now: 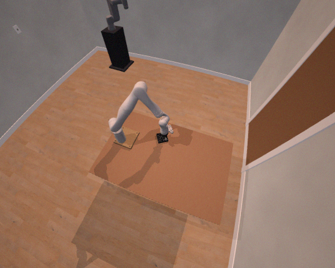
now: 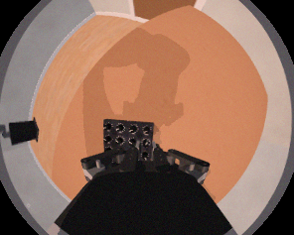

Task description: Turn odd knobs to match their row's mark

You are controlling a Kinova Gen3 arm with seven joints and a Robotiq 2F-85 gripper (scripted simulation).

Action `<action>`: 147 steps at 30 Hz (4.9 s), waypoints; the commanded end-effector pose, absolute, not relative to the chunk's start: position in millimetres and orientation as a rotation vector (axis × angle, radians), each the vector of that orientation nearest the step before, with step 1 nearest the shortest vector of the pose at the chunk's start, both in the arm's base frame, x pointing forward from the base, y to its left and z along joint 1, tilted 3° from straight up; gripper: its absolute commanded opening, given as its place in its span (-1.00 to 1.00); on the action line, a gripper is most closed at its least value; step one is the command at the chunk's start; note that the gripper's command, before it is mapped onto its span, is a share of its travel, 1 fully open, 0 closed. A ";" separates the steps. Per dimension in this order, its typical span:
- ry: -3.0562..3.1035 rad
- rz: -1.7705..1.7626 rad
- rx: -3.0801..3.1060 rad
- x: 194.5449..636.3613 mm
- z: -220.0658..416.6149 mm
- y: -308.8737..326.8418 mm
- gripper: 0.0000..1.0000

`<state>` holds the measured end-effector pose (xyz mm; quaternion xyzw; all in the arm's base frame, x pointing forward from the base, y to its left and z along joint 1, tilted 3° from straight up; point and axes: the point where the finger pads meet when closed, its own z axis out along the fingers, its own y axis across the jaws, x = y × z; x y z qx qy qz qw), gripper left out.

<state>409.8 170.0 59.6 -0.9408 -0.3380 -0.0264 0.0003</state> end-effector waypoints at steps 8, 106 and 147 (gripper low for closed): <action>-1.061 -0.086 -2.955 410.3 60.3 170.2 -0.62; -1.061 -0.086 -2.955 411.0 46.3 170.5 -0.83; -1.463 -0.085 -2.787 411.0 46.3 170.5 -0.83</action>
